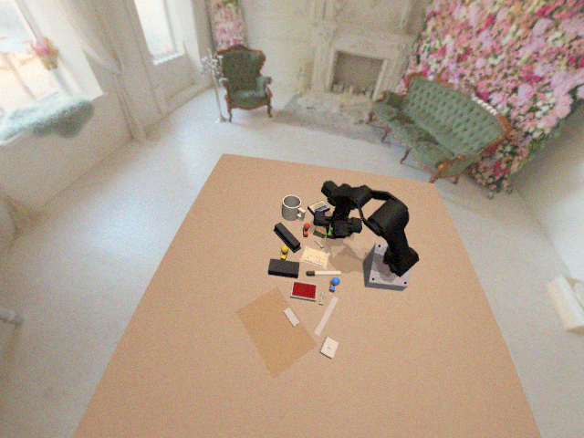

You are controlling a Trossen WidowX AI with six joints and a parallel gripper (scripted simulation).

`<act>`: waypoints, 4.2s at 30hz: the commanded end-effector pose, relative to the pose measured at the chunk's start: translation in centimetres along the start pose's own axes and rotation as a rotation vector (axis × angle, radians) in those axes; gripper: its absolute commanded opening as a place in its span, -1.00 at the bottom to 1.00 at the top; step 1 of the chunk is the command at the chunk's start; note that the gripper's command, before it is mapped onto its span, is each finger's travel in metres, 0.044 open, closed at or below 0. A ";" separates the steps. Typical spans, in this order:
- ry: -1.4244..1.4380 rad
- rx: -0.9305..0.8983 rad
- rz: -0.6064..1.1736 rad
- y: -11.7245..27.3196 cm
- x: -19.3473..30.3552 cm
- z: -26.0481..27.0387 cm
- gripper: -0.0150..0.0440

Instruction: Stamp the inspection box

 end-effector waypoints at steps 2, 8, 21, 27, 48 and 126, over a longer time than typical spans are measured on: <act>0.006 -0.016 -0.008 -0.8 0.0 0.0 -0.49; 0.006 -0.016 -0.008 -0.8 0.0 0.0 -0.49; 0.006 -0.016 -0.008 -0.8 0.0 0.0 -0.49; 0.006 -0.016 -0.008 -0.8 0.0 0.0 -0.49; 0.006 -0.016 -0.008 -0.8 0.0 0.0 -0.49; 0.004 0.003 0.001 -0.1 0.0 -0.1 0.31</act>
Point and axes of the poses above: the point midway between the two fingers, 35 mm back from their tips, its own y axis back along the fingers, its own z axis across the jaws, x = y × z, the point moved 8 cm from there along y, back along the fingers, and after that the axes turned 13 degrees about y, right-handed, at the moved point
